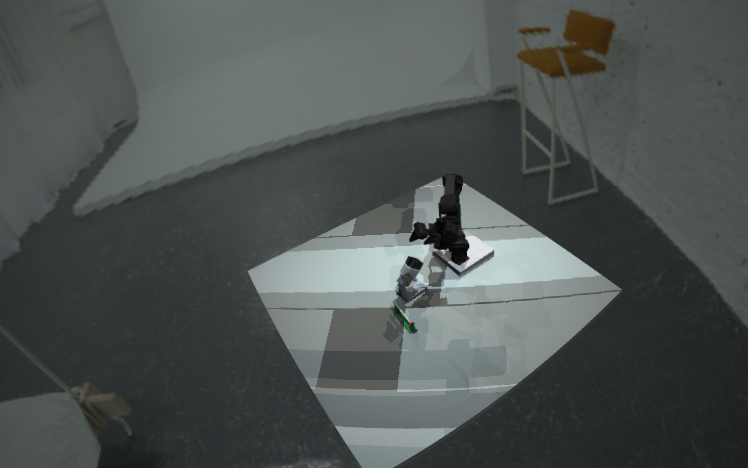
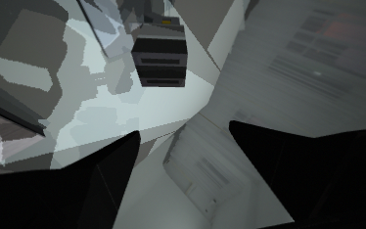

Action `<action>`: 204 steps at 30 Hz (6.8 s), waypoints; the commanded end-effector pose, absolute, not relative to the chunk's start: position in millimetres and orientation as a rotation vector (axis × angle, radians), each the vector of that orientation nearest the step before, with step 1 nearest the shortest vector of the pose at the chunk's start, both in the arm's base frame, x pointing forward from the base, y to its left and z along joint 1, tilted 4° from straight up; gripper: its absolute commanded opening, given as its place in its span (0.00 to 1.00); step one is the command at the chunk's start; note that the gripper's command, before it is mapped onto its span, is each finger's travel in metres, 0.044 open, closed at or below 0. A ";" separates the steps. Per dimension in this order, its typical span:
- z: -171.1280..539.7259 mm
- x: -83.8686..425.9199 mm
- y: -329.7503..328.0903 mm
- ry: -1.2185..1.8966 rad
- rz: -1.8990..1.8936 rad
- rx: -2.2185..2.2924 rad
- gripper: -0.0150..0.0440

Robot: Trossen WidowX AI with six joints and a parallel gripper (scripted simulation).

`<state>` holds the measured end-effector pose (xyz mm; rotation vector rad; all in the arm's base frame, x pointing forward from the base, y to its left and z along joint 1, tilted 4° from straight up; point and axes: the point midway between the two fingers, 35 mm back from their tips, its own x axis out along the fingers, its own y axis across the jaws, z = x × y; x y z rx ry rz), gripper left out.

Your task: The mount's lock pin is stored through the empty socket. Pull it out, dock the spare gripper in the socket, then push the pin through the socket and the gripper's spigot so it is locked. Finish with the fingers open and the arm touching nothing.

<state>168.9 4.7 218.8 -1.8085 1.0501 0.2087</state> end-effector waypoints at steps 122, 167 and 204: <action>34.9 383.3 125.9 1.399 0.963 -1.405 0.25; 95.7 377.5 127.6 1.398 0.994 -1.434 0.27; 115.7 281.1 125.0 1.361 1.071 -1.493 0.25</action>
